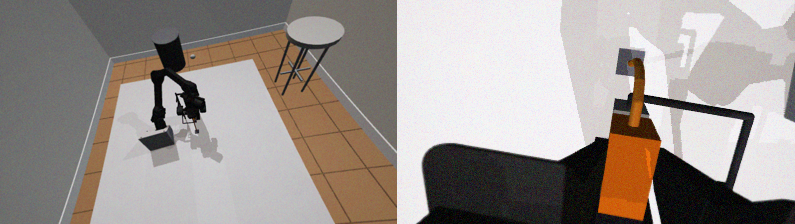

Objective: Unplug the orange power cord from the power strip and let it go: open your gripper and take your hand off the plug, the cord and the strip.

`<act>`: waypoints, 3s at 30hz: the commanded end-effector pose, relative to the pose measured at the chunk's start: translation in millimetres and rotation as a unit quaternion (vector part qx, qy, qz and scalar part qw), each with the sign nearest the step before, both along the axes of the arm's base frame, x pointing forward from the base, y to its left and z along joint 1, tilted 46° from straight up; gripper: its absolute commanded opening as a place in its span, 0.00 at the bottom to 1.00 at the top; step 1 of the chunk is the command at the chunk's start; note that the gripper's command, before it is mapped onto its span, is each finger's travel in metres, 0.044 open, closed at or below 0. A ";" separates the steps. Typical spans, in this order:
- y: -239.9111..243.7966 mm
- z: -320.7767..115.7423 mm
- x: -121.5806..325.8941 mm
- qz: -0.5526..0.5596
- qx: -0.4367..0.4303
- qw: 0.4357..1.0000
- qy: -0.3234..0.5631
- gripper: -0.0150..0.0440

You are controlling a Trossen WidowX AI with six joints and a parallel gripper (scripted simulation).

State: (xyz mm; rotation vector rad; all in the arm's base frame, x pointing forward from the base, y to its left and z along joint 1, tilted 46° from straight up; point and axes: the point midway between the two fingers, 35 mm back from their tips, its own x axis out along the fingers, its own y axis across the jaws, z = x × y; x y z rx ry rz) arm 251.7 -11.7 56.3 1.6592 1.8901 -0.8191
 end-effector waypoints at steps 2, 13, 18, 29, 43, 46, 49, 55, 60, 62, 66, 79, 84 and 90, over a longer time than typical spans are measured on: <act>0.0 0.1 0.6 0.000 0.001 1.000 -0.002 0.34; -5.3 -4.7 1.2 0.000 0.000 1.000 -0.002 0.25; -11.4 -10.2 1.7 -0.001 0.000 1.000 -0.002 0.25; -25.4 -21.7 2.1 -0.001 -0.001 1.000 -0.001 0.25; -44.3 -34.6 0.6 -0.002 -0.001 1.000 -0.001 0.25; -48.3 -37.4 -0.1 -0.002 -0.001 1.000 0.000 0.25; -48.8 -38.8 -0.9 -0.002 -0.001 1.000 0.000 0.30; -41.6 -37.4 -1.9 -0.002 0.001 1.000 0.000 0.57; -41.6 -37.4 -1.9 -0.002 0.001 1.000 0.000 0.79; -43.7 -38.6 -1.7 -0.002 0.001 1.000 0.000 0.88; -68.3 -53.8 -0.3 -0.002 -0.001 1.000 0.000 1.00; -93.4 -70.7 -2.1 -0.002 -0.001 1.000 0.000 1.00; -93.4 -70.7 -2.1 -0.002 -0.001 1.000 0.000 1.00; -93.4 -70.7 -2.1 -0.002 -0.001 1.000 0.000 1.00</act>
